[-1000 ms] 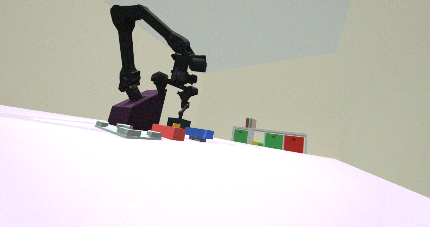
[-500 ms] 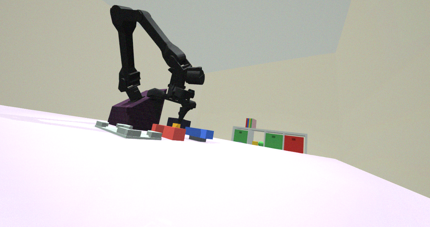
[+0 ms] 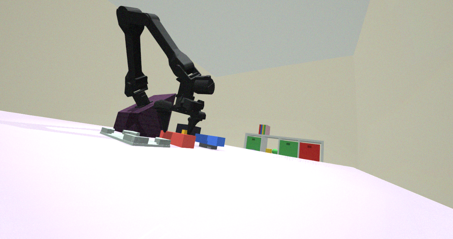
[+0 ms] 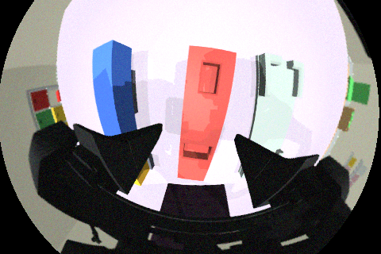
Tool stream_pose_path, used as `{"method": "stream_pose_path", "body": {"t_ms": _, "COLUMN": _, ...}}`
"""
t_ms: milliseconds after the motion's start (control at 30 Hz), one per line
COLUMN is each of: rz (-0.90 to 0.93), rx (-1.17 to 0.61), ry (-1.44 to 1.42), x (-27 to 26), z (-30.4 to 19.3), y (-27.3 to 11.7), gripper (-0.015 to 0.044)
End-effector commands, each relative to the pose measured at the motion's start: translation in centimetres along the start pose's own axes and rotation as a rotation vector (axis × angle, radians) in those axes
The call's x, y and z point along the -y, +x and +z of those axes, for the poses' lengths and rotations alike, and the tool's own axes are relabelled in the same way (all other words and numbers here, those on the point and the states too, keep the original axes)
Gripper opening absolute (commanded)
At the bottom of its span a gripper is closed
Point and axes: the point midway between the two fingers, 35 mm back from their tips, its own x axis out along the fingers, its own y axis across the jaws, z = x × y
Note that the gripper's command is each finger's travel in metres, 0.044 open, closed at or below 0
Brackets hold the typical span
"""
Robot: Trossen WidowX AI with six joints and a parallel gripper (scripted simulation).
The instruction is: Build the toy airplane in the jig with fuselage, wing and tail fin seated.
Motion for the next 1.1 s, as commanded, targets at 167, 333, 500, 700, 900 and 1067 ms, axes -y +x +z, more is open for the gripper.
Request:
{"method": "stream_pose_path", "body": {"t_ms": 167, "rz": -0.005, "rx": -0.002, "ry": -0.007, "x": 0.0, "z": -0.2, "y": 1.5, "gripper": 0.0440}}
{"method": "stream_pose_path", "body": {"t_ms": 333, "rz": -0.006, "rx": -0.002, "ry": -0.007, "x": 0.1, "z": -0.2, "y": 2.3, "gripper": 0.0440}}
{"method": "stream_pose_path", "body": {"t_ms": 500, "rz": -0.007, "rx": -0.002, "ry": -0.007, "x": 0.1, "z": -0.3, "y": 2.9, "gripper": 0.0440}}
{"method": "stream_pose_path", "body": {"t_ms": 700, "rz": -0.007, "rx": -0.002, "ry": -0.007, "x": 0.1, "z": -0.3, "y": 2.9, "gripper": 0.0282}}
{"method": "stream_pose_path", "body": {"t_ms": 900, "rz": -0.007, "rx": -0.002, "ry": -0.007, "x": 0.1, "z": -0.3, "y": 2.9, "gripper": 0.0184}}
{"method": "stream_pose_path", "body": {"t_ms": 1067, "rz": -0.007, "rx": -0.002, "ry": -0.007, "x": 0.1, "z": -0.3, "y": 2.9, "gripper": 0.0131}}
